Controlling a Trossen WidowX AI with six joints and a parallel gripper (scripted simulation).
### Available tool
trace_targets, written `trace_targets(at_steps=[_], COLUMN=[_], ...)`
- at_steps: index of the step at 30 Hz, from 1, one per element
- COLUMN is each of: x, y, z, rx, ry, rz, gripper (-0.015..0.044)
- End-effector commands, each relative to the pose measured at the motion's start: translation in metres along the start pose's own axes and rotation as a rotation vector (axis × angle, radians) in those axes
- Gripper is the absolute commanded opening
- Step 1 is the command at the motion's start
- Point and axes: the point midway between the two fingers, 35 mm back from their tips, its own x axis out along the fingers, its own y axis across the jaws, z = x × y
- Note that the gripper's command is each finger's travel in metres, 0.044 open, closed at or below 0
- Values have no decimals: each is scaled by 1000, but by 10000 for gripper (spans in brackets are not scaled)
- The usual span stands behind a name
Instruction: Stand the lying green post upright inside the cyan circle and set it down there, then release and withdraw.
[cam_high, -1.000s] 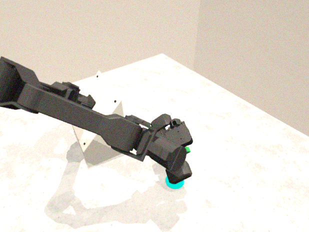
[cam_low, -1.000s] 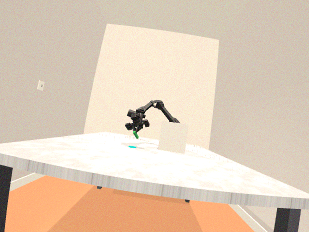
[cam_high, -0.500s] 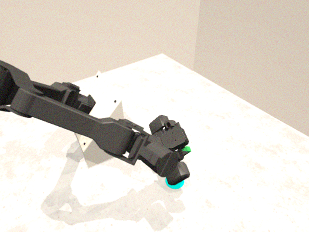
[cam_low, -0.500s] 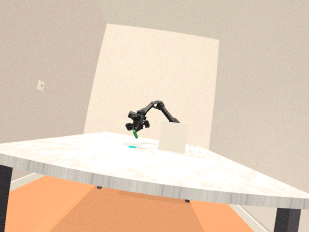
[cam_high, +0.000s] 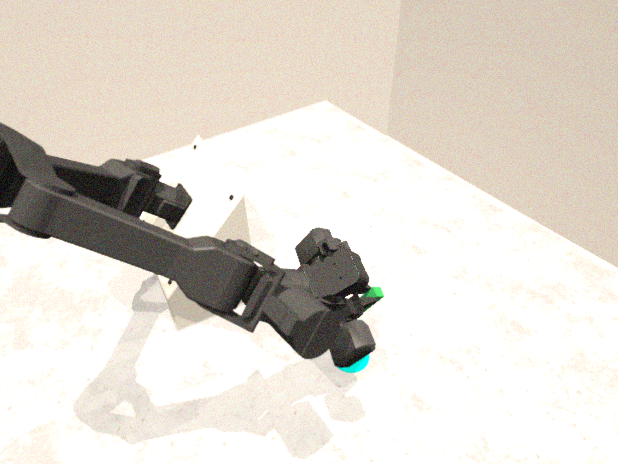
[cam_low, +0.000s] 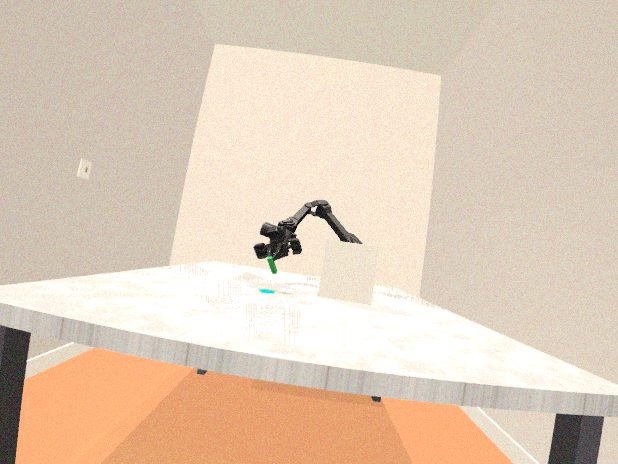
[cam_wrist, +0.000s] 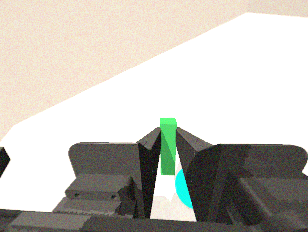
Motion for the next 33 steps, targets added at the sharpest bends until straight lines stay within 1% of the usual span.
trace_targets(at_steps=[1,33], x=[-3,-21], y=[0,0], z=[2,2], rx=[-17,-101], ry=[-36,-267], rz=[-6,-68], gripper=[23,23])
